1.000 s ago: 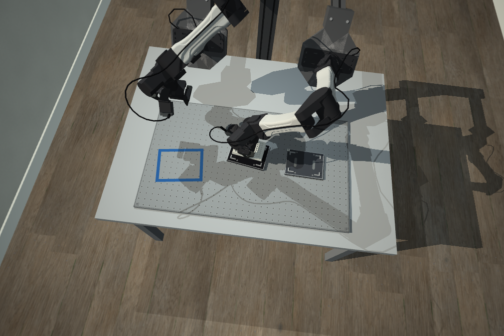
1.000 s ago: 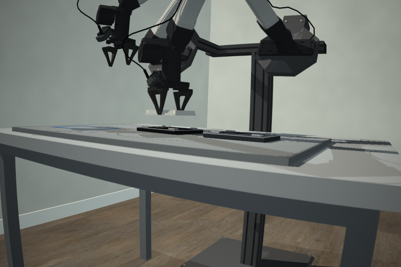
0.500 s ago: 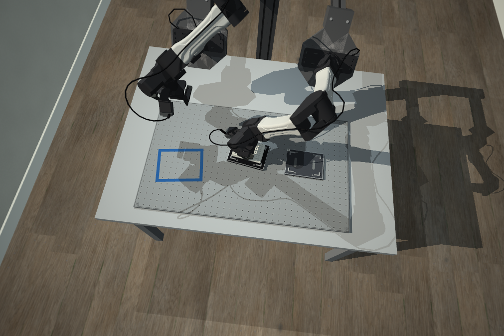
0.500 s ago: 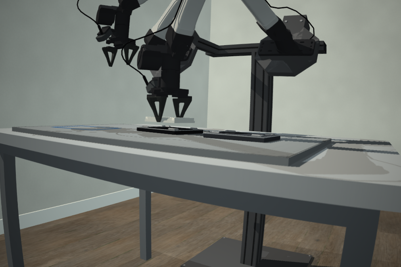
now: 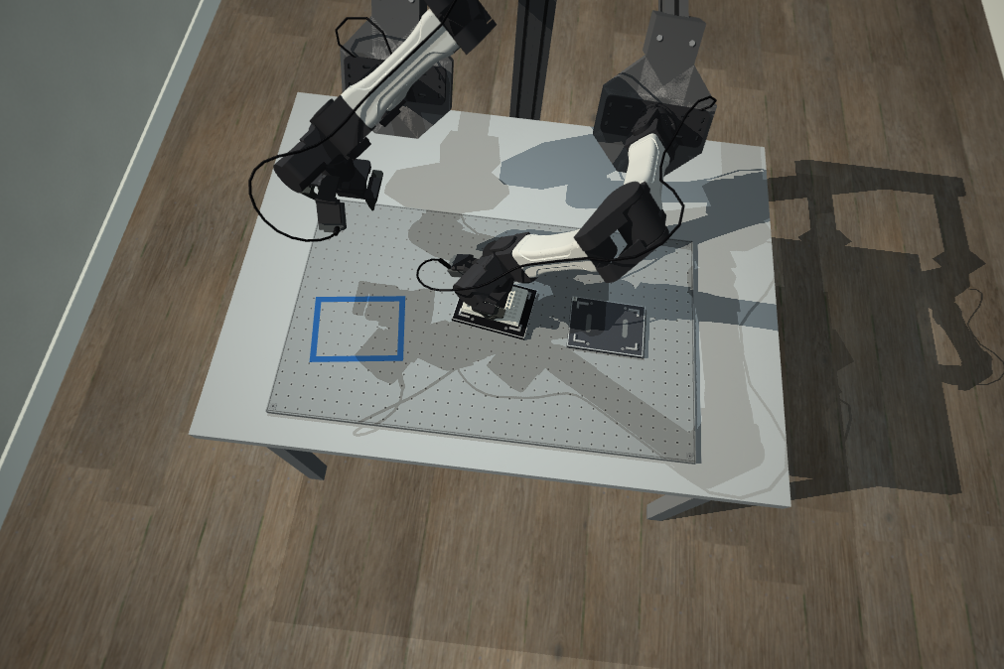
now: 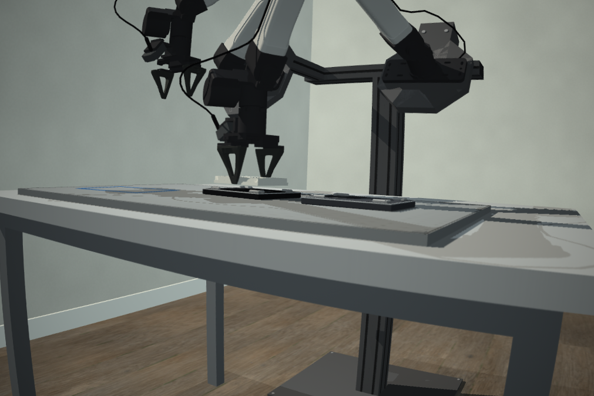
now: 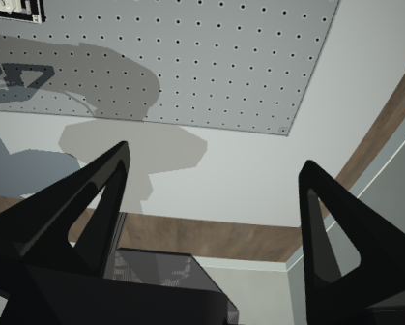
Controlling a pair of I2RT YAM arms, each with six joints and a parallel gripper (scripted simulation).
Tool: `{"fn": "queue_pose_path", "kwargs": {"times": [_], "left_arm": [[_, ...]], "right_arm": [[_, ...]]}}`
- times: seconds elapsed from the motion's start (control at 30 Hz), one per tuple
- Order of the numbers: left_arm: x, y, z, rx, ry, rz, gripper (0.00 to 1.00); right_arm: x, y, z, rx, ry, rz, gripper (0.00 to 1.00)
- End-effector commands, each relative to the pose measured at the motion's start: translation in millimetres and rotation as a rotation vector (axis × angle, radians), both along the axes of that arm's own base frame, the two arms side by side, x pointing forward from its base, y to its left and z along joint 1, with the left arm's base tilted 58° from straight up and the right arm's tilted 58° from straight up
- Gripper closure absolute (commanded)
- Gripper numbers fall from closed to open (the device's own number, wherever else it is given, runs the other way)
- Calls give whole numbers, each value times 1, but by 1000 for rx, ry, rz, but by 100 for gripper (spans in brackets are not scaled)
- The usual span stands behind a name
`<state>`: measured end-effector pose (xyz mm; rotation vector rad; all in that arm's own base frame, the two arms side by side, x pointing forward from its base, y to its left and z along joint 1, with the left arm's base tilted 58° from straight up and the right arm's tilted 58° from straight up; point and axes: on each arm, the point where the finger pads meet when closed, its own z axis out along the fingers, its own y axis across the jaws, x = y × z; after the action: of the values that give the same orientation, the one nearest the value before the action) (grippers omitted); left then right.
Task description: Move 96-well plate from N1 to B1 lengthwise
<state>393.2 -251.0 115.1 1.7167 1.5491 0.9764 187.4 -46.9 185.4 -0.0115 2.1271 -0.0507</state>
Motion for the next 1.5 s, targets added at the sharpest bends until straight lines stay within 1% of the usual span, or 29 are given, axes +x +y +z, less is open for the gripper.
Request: {"fn": "queue_pose_path", "kwargs": {"times": [0.0,0.1,0.13,0.37,0.43,0.5,0.77,1.03,1.4,1.47], "left_arm": [[-1,-3,4,-6,-7,-10,100],[-1,-3,4,-6,-7,-10,100],[-1,-3,11,-22,-20,-19,100],[3,4,4,-10,-10,-3,100],[3,4,4,-10,-10,-3,100],[-1,-5,3,-7,-7,-22,100],[4,2,-8,8,7,-6,100],[4,3,-5,2,2,-6,100],[6,4,-12,10,10,-6,100],[5,3,-9,6,6,-7,100]], "right_arm": [[-1,1,0,0,2,7,0],[-1,1,0,0,2,7,0],[-1,1,0,0,2,7,0],[-1,1,0,0,2,7,0],[-1,1,0,0,2,7,0],[-1,1,0,0,2,7,0],[-1,1,0,0,2,7,0],[-1,1,0,0,2,7,0],[-1,1,0,0,2,7,0],[-1,1,0,0,2,7,0]]}}
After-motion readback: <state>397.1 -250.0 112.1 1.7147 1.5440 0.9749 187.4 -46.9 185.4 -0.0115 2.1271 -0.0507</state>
